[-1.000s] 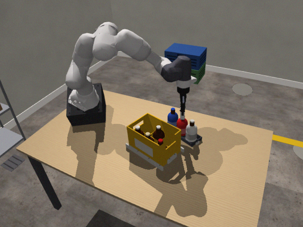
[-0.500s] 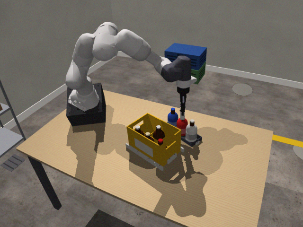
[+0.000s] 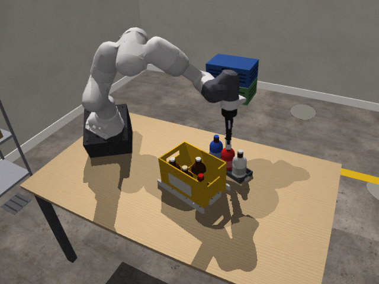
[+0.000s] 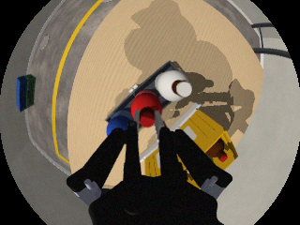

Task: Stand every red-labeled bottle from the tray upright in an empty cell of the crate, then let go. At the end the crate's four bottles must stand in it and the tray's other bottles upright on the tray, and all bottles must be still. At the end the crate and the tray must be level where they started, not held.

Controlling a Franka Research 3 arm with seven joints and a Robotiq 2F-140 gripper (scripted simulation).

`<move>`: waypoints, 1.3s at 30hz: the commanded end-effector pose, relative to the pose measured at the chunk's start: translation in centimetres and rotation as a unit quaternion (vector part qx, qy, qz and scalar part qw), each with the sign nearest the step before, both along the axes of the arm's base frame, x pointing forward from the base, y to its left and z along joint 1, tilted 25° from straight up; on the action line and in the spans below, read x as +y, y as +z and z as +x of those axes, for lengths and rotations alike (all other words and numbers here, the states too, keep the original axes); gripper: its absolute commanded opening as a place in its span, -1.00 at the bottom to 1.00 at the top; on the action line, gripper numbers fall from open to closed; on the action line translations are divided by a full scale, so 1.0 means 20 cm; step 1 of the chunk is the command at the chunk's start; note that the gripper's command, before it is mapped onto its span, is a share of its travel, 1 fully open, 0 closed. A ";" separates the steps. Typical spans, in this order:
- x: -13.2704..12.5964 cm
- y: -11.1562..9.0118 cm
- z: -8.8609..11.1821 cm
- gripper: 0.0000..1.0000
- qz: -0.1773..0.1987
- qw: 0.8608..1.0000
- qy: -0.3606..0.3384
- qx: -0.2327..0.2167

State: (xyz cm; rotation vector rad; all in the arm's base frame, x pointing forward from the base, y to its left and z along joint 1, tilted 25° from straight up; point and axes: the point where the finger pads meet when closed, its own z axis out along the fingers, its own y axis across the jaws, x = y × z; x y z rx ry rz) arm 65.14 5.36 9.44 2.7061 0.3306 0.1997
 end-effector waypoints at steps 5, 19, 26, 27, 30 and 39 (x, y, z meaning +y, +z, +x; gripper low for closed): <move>0.00 0.00 0.00 -1.00 -0.001 1.000 0.000 -0.001; 0.00 0.00 0.00 -1.00 -0.001 1.000 0.000 -0.001; 0.00 0.00 0.00 -1.00 -0.001 1.000 0.000 -0.001; 0.00 0.00 0.00 -1.00 -0.001 1.000 0.000 -0.001; 0.00 0.00 0.00 -1.00 -0.001 1.000 0.000 -0.001; 0.01 0.02 0.00 -1.00 -0.001 1.000 0.000 -0.001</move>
